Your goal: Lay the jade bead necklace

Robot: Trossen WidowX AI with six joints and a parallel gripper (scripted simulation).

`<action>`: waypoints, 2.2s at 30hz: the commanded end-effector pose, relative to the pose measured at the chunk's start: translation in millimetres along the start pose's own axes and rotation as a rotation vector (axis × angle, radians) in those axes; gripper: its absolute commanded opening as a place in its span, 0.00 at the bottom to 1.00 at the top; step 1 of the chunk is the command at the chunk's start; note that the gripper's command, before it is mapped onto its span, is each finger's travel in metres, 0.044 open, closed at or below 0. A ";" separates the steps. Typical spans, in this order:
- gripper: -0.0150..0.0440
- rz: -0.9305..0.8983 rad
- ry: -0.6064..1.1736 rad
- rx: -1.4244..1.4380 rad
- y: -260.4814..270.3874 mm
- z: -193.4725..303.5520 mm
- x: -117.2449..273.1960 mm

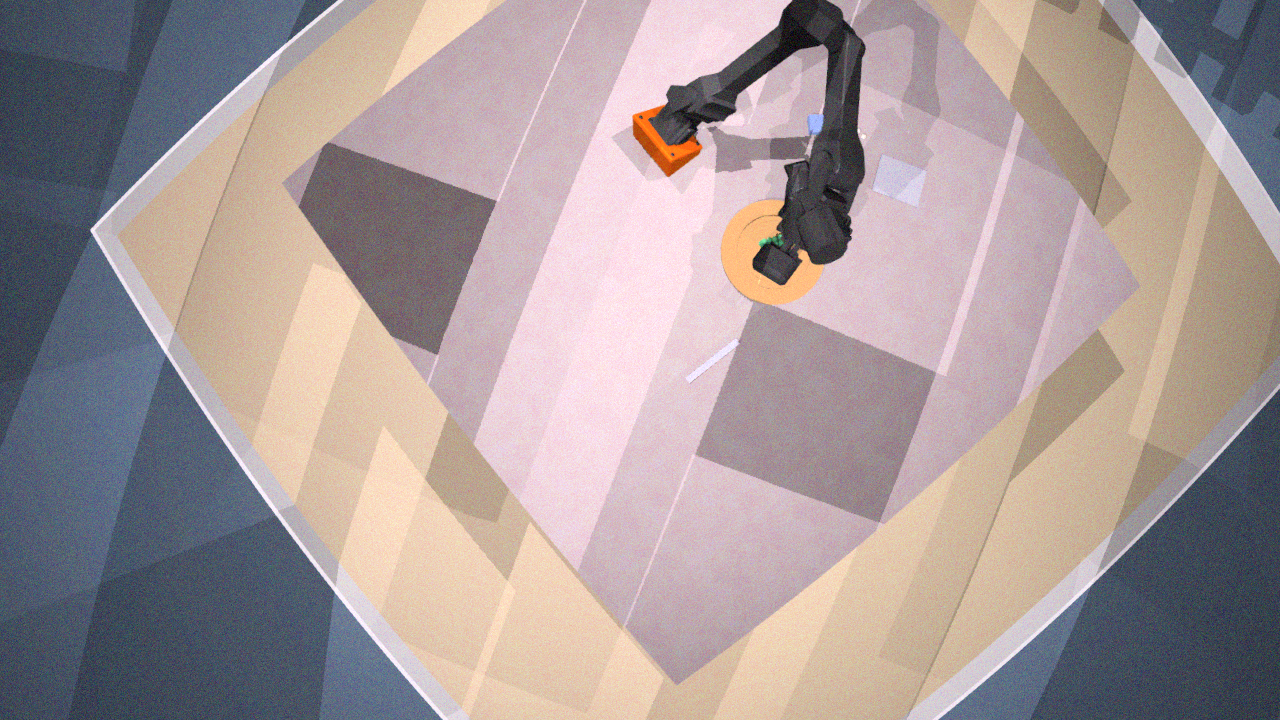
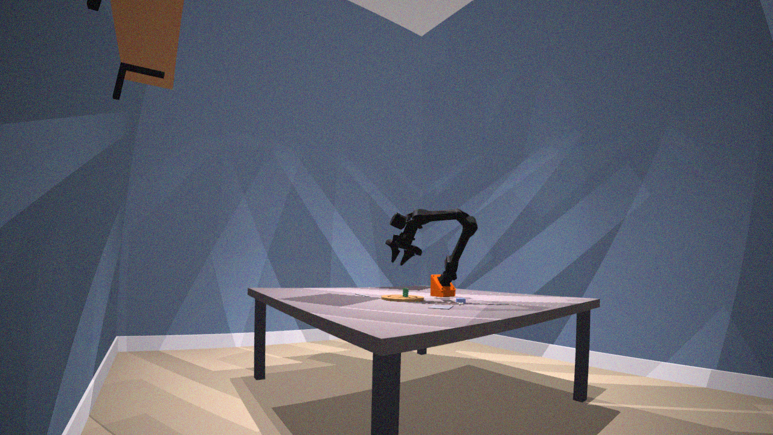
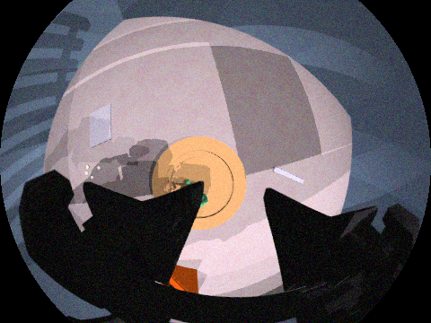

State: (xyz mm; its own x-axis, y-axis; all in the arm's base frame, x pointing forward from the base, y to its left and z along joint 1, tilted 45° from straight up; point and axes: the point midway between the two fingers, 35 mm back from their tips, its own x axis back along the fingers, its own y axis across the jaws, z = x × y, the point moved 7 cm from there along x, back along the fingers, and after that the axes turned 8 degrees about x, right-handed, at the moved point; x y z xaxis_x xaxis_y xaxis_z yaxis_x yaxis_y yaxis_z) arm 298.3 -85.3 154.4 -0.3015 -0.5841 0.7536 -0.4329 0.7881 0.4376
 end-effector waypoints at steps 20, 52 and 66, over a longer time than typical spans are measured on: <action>0.68 -0.374 0.129 0.895 48.2 26.3 -93.0; 0.68 -0.375 0.128 0.895 58.7 36.6 -128.9; 0.25 -0.372 0.128 0.904 58.0 35.0 -127.3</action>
State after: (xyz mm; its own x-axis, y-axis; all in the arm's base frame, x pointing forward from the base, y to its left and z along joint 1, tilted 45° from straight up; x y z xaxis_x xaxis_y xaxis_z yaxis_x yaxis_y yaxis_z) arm 281.6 27.9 66.5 0.0568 -0.6972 0.7146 -0.9837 0.0832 0.1593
